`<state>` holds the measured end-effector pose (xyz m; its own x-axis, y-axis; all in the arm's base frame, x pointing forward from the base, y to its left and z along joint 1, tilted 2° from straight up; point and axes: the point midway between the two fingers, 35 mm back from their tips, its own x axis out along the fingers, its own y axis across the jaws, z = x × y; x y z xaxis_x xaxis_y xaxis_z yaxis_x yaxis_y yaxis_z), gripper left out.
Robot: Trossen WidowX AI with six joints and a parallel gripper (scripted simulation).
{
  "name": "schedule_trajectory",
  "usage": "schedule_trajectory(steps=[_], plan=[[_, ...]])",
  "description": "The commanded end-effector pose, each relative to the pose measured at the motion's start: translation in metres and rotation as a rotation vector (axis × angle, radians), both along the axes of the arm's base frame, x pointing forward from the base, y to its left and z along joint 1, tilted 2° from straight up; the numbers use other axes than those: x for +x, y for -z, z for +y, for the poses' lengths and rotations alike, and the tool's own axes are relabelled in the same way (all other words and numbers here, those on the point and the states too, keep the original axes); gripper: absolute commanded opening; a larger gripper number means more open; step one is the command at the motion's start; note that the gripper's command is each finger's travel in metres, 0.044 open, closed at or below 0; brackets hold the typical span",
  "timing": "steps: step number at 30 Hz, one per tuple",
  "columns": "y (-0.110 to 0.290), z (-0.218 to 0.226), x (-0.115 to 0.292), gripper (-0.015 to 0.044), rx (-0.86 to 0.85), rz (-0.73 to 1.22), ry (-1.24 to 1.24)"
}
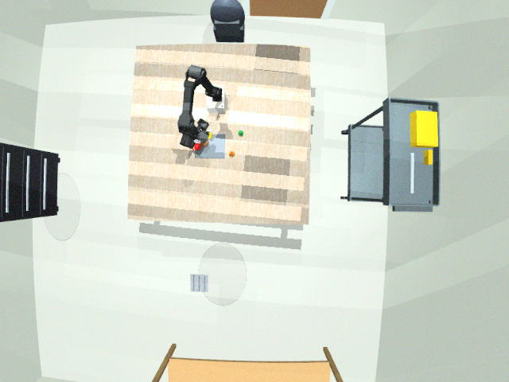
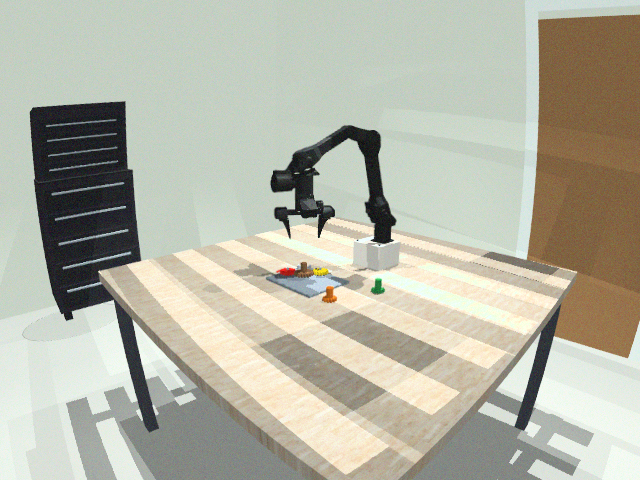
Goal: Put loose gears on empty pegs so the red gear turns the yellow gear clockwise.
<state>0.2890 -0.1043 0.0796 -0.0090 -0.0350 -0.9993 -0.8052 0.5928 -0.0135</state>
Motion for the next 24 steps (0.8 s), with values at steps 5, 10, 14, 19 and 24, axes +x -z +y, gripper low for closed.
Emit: schedule_trajectory(steps=[5,10,14,19,24], plan=[[-0.002,0.021,0.007,0.044,0.004,-0.001,0.005],[-0.007,0.096,0.019,0.044,0.015,0.0,0.01],[-0.014,0.157,0.017,0.044,0.019,-0.001,0.008],[-0.022,0.231,-0.002,0.044,0.023,0.0,0.007],[-0.029,0.297,-0.037,0.044,0.026,0.003,0.005]])
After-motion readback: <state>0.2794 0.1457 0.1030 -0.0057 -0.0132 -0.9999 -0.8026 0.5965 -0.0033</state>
